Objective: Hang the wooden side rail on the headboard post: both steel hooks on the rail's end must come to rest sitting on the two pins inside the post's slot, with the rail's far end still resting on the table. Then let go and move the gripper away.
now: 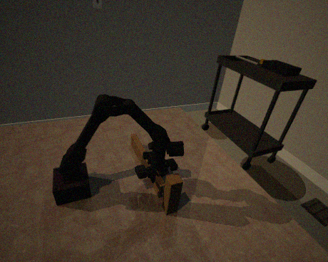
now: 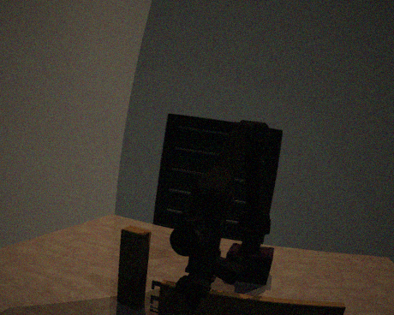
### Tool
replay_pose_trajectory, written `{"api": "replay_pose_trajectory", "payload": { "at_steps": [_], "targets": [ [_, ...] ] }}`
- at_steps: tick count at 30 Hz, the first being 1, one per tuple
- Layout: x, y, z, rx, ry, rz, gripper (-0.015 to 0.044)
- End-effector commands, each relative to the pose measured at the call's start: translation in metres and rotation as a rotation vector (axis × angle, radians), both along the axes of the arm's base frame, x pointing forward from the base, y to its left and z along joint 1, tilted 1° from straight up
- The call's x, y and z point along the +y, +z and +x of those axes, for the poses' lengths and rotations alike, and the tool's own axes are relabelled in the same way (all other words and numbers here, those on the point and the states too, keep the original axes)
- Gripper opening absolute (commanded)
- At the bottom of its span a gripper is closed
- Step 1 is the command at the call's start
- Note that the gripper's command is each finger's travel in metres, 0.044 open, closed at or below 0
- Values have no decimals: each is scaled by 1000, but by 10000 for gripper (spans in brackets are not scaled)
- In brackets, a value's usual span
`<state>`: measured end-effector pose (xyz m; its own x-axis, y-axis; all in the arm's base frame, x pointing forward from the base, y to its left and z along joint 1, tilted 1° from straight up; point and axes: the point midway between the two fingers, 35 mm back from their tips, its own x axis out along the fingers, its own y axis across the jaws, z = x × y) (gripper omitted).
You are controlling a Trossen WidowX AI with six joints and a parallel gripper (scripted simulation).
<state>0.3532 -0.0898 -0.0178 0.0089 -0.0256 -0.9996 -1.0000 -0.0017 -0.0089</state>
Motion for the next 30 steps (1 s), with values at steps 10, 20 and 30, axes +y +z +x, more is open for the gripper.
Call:
{"api": "replay_pose_trajectory", "payload": {
  "at_steps": [10, 20, 30],
  "targets": [
    [-1, 7, 3, -18, 10, -5, 0],
    [-3, 9, 4, -18, 10, -5, 0],
    [-4, 10, 5, -18, 10, -5, 0]
  ]
}}
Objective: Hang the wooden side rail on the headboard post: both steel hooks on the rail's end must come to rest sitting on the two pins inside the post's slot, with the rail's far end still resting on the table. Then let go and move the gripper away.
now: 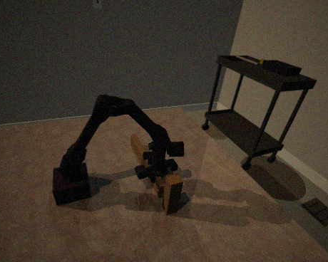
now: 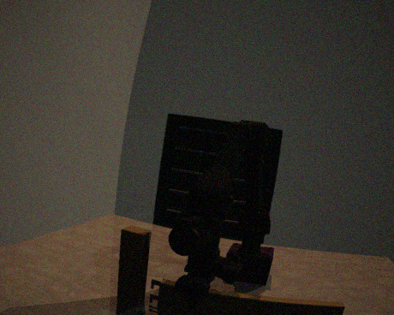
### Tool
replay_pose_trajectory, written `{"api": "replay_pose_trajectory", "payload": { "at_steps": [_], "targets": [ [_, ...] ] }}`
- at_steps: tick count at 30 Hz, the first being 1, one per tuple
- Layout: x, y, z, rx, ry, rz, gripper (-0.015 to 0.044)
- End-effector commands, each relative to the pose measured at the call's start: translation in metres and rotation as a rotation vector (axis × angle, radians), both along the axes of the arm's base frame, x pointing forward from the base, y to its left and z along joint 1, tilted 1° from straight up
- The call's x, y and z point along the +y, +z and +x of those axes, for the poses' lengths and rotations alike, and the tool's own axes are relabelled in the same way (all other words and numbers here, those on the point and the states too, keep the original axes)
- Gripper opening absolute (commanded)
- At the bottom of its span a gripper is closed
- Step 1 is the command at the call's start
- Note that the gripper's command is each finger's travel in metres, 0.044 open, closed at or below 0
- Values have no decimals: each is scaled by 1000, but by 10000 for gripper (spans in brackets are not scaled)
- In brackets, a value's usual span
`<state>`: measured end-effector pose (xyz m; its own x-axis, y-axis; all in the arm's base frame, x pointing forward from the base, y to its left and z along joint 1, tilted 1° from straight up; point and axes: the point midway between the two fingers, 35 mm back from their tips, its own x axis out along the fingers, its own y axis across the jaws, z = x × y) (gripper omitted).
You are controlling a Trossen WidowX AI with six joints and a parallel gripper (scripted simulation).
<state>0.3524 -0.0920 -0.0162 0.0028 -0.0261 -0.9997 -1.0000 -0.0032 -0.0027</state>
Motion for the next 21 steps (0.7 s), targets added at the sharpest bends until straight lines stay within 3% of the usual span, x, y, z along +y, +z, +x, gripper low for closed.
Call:
{"api": "replay_pose_trajectory", "payload": {
  "at_steps": [1, 21],
  "targets": [
    [-2, 8, 6, -24, 8, -4, 0],
    [-4, 11, 8, -24, 8, -5, 0]
  ]
}}
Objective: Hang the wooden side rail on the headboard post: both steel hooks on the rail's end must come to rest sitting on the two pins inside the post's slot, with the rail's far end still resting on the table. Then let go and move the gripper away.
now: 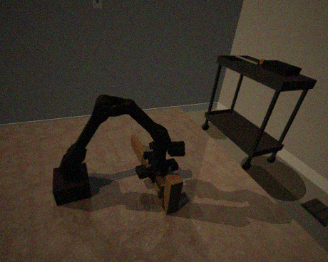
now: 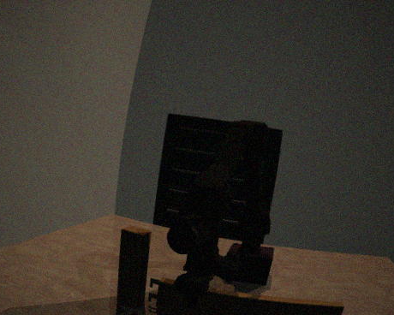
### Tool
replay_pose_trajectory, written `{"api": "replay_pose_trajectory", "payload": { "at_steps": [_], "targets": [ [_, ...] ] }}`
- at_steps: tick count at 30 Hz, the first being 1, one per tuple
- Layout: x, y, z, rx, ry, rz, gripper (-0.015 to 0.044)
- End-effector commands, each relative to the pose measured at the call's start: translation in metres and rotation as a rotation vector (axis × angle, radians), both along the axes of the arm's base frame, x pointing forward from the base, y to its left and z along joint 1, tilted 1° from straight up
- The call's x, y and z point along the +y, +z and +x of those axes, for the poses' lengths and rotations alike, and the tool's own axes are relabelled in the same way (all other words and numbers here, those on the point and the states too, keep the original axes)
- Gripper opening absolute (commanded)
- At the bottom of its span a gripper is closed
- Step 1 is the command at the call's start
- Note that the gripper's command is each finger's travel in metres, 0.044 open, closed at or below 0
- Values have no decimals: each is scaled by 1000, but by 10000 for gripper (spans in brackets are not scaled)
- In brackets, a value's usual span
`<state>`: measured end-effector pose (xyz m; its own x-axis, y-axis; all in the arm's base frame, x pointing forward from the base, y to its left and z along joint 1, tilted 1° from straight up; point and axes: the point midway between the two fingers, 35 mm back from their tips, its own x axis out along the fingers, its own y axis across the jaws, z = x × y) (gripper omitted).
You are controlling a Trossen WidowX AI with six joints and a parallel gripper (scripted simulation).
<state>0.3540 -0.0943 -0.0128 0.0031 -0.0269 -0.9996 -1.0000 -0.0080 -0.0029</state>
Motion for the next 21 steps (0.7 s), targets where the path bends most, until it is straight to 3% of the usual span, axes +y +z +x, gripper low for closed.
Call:
{"api": "replay_pose_trajectory", "payload": {
  "at_steps": [1, 21],
  "targets": [
    [-2, 8, 7, -24, 3, -4, 0],
    [-4, 10, 9, -24, 3, -4, 0]
  ]
}}
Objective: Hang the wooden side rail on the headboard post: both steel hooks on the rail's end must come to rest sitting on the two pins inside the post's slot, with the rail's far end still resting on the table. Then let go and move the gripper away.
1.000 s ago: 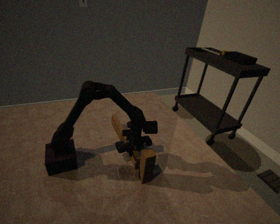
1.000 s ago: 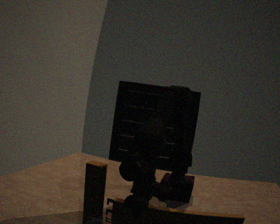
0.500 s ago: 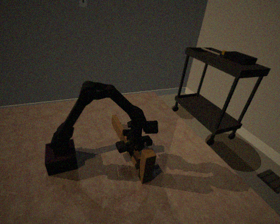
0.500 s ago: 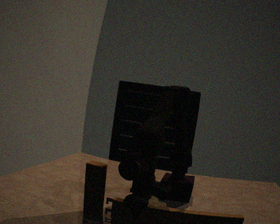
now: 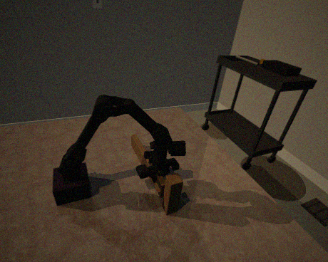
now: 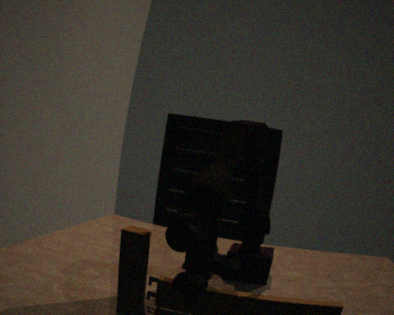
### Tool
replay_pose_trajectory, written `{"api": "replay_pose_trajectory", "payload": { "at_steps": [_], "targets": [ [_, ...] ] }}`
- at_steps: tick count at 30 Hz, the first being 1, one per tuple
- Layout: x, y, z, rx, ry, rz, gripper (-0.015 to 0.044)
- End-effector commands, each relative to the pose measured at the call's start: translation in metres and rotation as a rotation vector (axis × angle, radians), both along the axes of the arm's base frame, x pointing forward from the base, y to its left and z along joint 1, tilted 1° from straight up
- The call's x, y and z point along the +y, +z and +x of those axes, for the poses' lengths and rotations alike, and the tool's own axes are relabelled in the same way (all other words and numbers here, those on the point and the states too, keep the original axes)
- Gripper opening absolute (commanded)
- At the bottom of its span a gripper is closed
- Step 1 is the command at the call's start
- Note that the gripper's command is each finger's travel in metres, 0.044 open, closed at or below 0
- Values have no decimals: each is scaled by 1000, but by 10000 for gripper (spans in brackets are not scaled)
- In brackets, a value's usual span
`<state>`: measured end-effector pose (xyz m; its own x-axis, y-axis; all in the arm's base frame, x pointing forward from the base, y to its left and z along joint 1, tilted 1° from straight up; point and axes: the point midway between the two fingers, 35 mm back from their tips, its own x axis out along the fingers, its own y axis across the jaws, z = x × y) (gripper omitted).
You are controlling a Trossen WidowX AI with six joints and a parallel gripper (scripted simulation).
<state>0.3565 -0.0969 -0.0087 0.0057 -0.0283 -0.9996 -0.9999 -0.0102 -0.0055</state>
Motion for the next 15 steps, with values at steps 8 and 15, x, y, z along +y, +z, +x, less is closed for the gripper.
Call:
{"api": "replay_pose_trajectory", "payload": {
  "at_steps": [8, 15],
  "targets": [
    [-3, 7, 7, -22, 1, -3, 0],
    [-3, 8, 8, -22, 1, -3, 0]
  ]
}}
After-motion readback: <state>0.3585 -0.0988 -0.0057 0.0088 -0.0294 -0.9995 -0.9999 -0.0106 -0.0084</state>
